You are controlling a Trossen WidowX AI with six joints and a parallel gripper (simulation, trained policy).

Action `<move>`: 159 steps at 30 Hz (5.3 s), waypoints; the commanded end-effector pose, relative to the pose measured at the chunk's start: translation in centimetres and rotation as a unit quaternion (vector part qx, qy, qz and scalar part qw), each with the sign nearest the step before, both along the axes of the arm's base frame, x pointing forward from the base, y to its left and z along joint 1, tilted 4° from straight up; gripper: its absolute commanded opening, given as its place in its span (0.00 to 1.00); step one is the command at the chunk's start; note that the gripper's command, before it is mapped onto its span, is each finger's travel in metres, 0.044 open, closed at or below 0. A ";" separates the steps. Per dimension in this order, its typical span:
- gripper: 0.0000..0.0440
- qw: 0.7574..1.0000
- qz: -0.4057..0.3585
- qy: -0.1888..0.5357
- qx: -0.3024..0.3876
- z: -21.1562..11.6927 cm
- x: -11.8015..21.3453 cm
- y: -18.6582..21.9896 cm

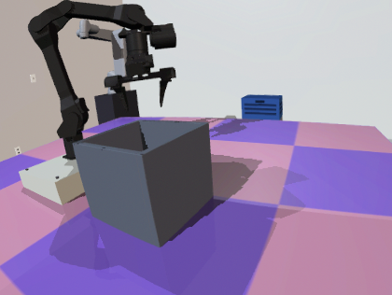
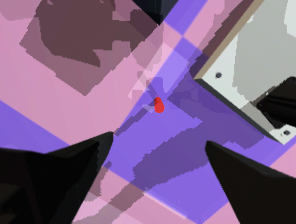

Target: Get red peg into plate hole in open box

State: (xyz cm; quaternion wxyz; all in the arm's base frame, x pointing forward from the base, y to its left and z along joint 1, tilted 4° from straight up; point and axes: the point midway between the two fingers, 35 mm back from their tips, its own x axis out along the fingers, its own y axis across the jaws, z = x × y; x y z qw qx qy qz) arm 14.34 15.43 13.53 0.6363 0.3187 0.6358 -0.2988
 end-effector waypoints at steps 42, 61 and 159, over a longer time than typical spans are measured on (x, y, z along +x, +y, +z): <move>0.11 0.992 -0.123 0.031 0.006 -11.2 1.9 -0.9; 0.00 0.986 -0.130 -0.028 0.099 -5.0 5.4 1.1; 0.00 0.983 -0.179 -0.040 0.033 -6.9 18.2 -19.1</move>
